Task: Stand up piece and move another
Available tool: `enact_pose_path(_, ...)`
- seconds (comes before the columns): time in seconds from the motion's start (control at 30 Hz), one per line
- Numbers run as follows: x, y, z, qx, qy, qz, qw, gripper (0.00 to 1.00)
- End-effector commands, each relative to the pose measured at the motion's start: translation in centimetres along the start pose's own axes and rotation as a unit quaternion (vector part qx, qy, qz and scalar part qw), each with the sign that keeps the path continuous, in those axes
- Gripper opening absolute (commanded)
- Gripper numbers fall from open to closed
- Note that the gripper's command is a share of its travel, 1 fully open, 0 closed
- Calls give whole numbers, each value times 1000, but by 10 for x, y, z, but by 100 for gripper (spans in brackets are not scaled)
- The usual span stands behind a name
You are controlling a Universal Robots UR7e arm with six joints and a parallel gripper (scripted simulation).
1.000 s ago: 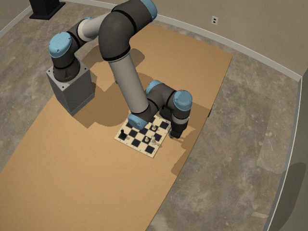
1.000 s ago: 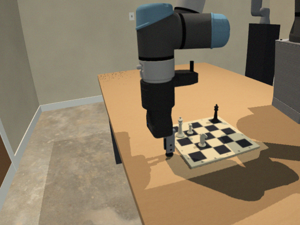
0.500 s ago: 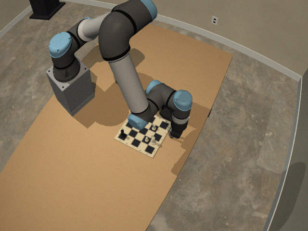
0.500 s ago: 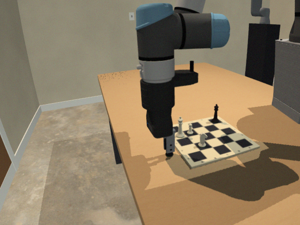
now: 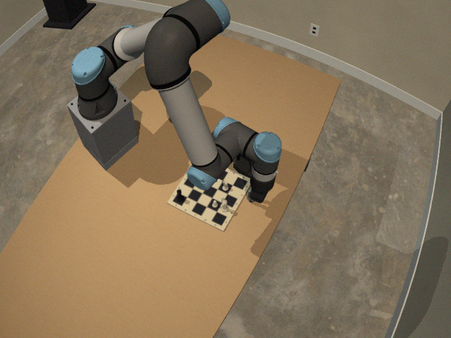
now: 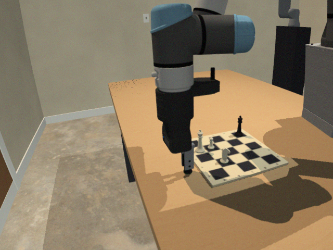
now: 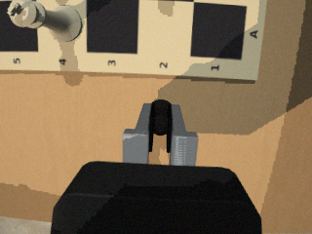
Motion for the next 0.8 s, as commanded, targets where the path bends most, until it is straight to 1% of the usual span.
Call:
enact_pose_path(0.0,-1,1,2,-2,0,0,1000,0)
enact_pose_path(0.77,-1,-2,2,-2,0,0,1000,0)
Point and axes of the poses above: the point where the finger pads meet when closed, its own y axis back along the fingers, its own x axis across the jaws, z = x × y, the point moved 9 cm from there along y, back along the fingers, and after that the axes turned 12 degrees about -y, right-handed, at the moved point
